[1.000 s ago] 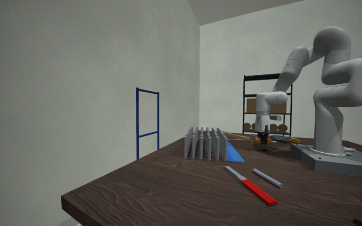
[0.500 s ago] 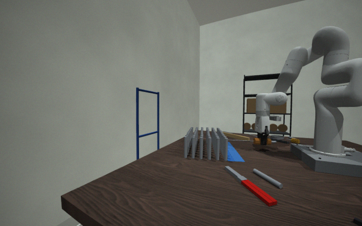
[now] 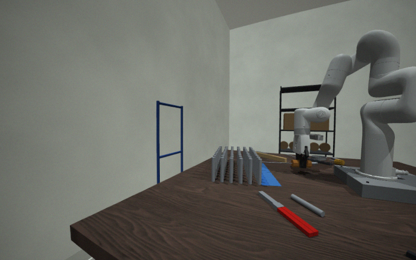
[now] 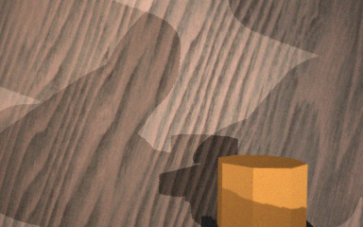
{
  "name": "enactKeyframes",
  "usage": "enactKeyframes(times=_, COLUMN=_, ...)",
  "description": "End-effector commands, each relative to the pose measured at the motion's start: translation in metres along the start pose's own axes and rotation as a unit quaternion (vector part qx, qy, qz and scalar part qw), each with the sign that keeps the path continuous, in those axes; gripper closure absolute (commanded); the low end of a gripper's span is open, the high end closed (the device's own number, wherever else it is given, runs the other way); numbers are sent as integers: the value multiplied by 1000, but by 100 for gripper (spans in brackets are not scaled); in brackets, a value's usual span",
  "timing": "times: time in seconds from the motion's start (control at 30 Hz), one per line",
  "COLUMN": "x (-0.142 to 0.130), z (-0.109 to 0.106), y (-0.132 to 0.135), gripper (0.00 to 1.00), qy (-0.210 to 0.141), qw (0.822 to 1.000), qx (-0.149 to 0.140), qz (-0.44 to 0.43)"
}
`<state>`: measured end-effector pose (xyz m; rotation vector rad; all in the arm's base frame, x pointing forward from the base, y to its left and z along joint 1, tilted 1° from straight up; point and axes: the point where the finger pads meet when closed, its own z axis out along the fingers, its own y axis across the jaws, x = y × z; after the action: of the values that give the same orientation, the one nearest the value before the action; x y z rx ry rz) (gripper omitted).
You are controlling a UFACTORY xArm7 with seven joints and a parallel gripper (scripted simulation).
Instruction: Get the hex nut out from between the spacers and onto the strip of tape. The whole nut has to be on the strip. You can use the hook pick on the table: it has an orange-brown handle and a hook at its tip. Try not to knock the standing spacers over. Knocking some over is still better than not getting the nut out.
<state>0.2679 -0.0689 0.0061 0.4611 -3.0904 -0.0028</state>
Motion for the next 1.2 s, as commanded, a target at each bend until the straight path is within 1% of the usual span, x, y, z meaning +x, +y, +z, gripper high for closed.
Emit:
enactKeyframes(times=0.0, x=-2, z=10, y=0, gripper=100, qy=-1, qw=1000, qx=-1, qz=0)
enactKeyframes(times=0.17, x=-2, z=18, y=0, gripper=100, qy=-1, qw=1000, qx=-1, qz=0)
enactKeyframes(times=0.47, x=-2, z=25, y=0, gripper=100, qy=-1, qw=1000, qx=-1, qz=0)
enactKeyframes(times=1.17, x=-2, z=25, y=0, gripper=100, qy=-1, qw=1000, qx=-1, qz=0)
